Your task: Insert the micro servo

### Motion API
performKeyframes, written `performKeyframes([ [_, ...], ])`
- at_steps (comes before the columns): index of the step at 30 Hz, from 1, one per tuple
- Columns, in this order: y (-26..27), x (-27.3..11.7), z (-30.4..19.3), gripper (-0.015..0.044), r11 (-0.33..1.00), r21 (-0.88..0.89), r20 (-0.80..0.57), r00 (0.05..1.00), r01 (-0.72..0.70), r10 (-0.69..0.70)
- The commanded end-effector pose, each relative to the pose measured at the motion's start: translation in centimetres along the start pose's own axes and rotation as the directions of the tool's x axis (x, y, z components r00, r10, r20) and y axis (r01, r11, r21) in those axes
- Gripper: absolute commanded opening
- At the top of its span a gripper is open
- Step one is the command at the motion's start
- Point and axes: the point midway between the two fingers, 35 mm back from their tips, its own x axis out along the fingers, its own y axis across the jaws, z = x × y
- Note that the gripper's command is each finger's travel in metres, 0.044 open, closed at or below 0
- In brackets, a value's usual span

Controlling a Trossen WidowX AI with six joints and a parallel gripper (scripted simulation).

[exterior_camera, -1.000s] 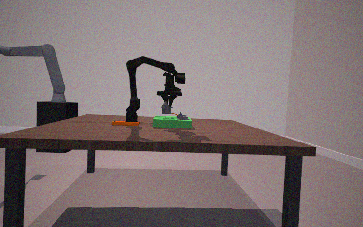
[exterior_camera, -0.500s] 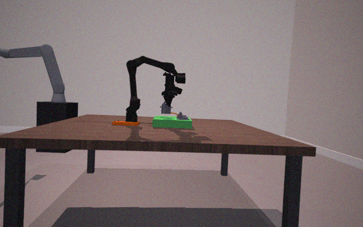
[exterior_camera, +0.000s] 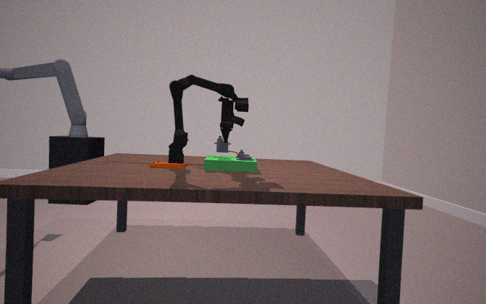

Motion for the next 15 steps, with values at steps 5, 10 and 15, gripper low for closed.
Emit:
performKeyframes([
  [5, 0.0, -0.2, 2.2, 0.0, 1.0, 0.014, 0.006, 1.0, -0.006, 0.005],
  [10, 0.0, -0.2, 4.3, 0.0, 1.0, 0.014, 0.007, 1.0, -0.006, 0.005],
  [15, 0.0, -0.3, 6.2, 0.0, 1.0, 0.014, 0.009, 1.0, -0.006, 0.005],
])
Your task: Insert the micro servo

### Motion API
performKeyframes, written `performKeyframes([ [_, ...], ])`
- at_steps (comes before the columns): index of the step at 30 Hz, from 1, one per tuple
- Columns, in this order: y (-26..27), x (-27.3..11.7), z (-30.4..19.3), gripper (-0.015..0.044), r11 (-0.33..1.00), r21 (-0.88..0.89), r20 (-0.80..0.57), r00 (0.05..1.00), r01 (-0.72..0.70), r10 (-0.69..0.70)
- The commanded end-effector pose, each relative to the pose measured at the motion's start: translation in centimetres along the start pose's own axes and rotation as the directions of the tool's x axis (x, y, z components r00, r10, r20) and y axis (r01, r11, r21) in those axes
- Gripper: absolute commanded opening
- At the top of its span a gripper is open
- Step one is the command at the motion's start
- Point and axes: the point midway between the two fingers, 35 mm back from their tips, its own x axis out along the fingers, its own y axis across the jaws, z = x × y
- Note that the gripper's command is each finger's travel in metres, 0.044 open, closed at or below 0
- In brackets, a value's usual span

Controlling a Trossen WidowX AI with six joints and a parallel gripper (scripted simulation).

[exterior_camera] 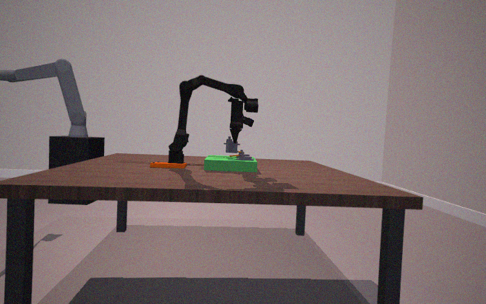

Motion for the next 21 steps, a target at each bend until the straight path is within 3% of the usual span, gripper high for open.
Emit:
performKeyframes([
  [1, 0.1, -0.2, 2.0, 0.0, 1.0, 0.006, 0.011, 1.0, -0.005, 0.005],
  [13, 0.1, -0.3, 6.1, 0.0, 1.0, 0.006, 0.014, 1.0, -0.005, 0.005],
  [21, 0.1, 0.0, 6.4, 0.0, 1.0, 0.006, 0.015, 1.0, -0.005, 0.005],
])
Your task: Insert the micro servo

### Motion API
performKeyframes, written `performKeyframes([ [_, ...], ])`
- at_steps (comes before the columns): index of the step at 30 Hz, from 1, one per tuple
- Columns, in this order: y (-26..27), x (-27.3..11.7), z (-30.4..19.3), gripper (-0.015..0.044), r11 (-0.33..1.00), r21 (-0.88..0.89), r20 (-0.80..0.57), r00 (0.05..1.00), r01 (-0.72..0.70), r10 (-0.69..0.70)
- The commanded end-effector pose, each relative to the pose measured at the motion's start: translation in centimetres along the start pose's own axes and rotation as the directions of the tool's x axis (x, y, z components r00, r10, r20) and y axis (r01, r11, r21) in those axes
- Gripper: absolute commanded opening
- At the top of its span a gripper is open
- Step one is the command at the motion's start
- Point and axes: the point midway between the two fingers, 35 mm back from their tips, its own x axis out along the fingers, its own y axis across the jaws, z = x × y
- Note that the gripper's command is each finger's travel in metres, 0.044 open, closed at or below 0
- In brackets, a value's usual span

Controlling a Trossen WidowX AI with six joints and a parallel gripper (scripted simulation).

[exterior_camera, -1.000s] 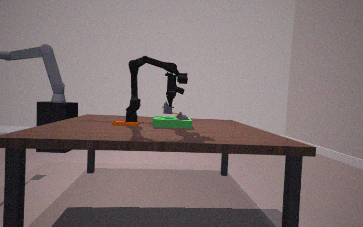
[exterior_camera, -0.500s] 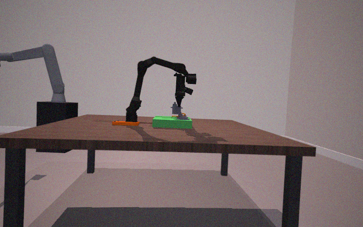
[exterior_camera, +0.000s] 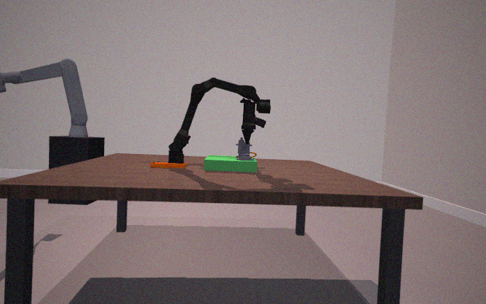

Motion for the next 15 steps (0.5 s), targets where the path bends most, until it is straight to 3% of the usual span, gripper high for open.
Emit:
performKeyframes([
  [1, 0.1, 0.2, 0.4, 0.0, 1.0, 0.006, 0.009, 1.0, -0.005, 0.005],
  [15, 0.1, 1.7, 0.5, 0.0, 1.0, 0.006, 0.009, 1.0, -0.005, 0.005],
])
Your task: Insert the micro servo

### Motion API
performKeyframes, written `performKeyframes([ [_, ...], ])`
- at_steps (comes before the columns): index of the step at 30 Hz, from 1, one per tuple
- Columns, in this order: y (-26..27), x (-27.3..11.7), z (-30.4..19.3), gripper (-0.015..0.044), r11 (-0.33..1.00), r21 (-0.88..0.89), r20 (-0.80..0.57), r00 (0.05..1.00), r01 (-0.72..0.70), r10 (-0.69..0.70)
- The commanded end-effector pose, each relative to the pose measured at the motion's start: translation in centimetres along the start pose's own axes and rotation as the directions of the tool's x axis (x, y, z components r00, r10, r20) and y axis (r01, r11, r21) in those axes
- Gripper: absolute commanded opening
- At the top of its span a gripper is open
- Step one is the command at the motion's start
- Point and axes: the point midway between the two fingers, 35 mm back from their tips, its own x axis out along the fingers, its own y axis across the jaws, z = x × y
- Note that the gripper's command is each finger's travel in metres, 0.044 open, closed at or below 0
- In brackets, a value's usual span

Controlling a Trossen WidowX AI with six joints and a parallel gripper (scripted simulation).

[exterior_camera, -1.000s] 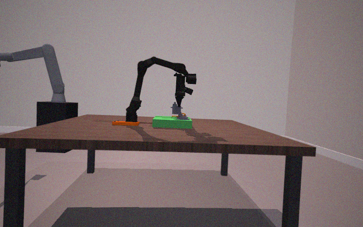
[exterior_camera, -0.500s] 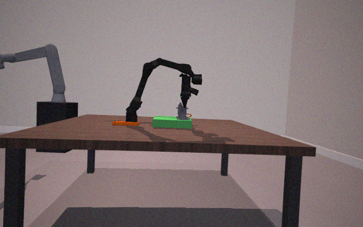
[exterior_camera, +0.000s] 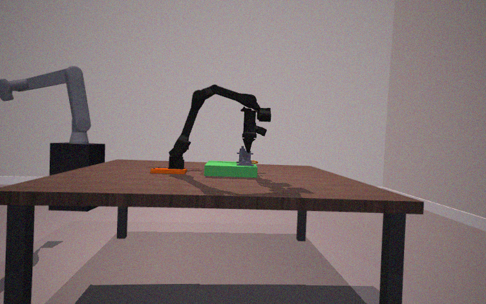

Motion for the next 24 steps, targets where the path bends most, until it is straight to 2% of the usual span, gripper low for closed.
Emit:
performKeyframes([
  [1, 0.1, 0.2, 0.0, 0.0, 1.0, 0.006, 0.001, 1.0, -0.005, 0.005],
  [24, 0.1, 1.4, 0.0, 0.0, 1.0, 0.006, 0.001, 1.0, -0.005, 0.005],
])
